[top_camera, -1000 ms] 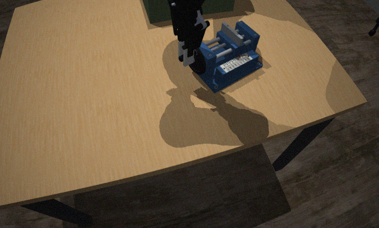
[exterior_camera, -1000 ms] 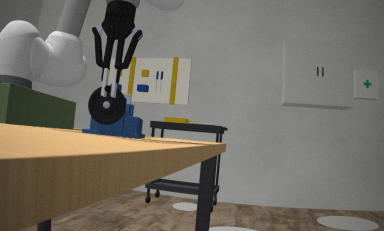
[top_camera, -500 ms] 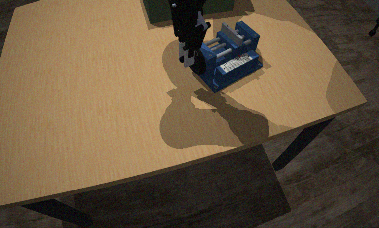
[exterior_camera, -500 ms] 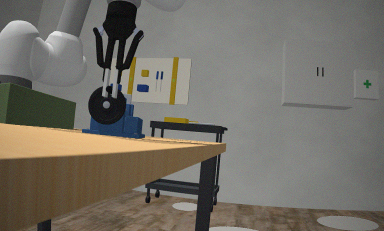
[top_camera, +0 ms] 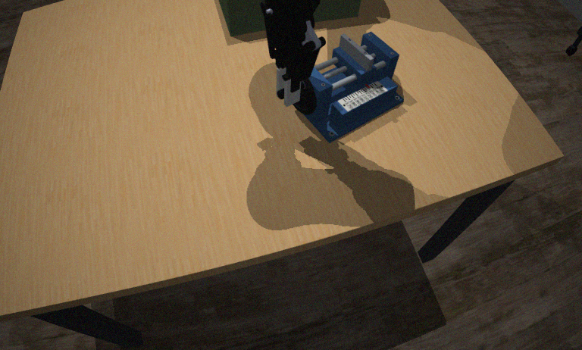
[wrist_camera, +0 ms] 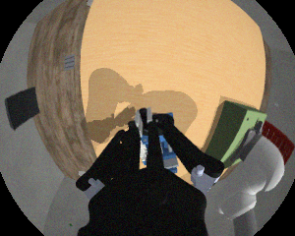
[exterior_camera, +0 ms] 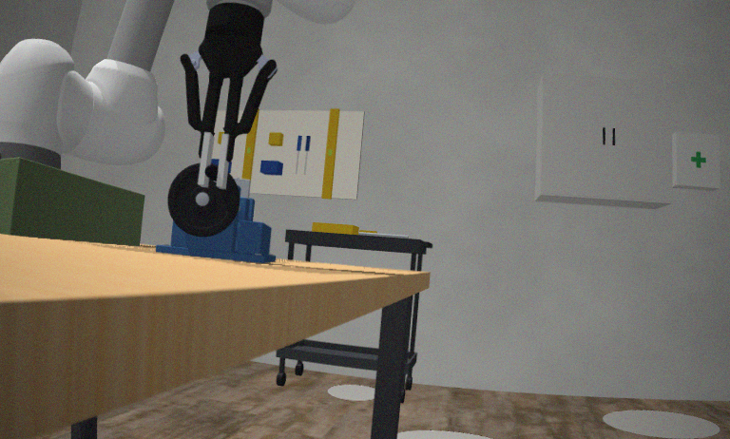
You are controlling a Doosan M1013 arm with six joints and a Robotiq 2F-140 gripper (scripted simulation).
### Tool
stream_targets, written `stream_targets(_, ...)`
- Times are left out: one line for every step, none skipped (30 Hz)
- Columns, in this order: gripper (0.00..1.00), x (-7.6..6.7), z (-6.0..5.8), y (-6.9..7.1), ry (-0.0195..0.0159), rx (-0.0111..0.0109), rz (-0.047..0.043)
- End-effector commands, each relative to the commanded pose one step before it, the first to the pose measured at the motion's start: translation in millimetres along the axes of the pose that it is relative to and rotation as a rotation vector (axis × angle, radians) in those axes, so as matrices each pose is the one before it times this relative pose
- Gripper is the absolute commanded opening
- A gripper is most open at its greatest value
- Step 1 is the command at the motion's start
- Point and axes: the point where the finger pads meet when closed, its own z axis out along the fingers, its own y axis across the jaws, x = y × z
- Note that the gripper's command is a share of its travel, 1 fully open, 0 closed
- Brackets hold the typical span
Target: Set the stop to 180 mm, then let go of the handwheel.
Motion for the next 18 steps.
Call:
stream_targets(0.04,-0.05,0.88,-1.33,-0.00009,0.00036,0.00007)
stream_targets(0.04,0.00,0.29,-0.54,0.00000,0.00000,0.00000)
stream_targets(0.04,0.00,0.00,0.00,0.00000,0.00000,0.00000)
stream_targets(0.04,0.00,0.00,0.00,0.00000,0.00000,0.00000)
stream_targets(0.04,0.00,0.32,-0.53,0.00000,0.00000,0.00000)
stream_targets(0.04,0.00,0.38,-0.49,0.00000,0.00000,0.00000)
stream_targets(0.04,0.00,0.39,-0.50,0.00000,0.00000,0.00000)
stream_targets(0.04,0.00,0.40,-0.52,0.00000,0.00000,0.00000)
stream_targets(0.04,0.00,0.42,-0.53,0.00000,0.00000,0.00000)
stream_targets(0.04,0.00,0.43,-0.55,0.00000,0.00000,0.00000)
stream_targets(0.04,0.00,0.44,-0.56,0.00000,0.00000,0.00000)
stream_targets(0.04,0.00,0.46,-0.58,0.00000,0.00000,0.00000)
stream_targets(0.04,0.00,0.47,-0.60,0.00000,0.00000,0.00000)
stream_targets(0.04,0.00,0.51,-0.57,0.00000,0.00000,0.00000)
stream_targets(0.04,0.00,0.58,-0.52,0.00000,0.00000,0.00000)
stream_targets(0.04,0.00,0.59,-0.53,0.00000,0.00000,0.00000)
stream_targets(0.04,0.00,0.61,-0.55,0.00000,0.00000,0.00000)
stream_targets(0.04,0.00,0.62,-0.56,0.00000,0.00000,0.00000)
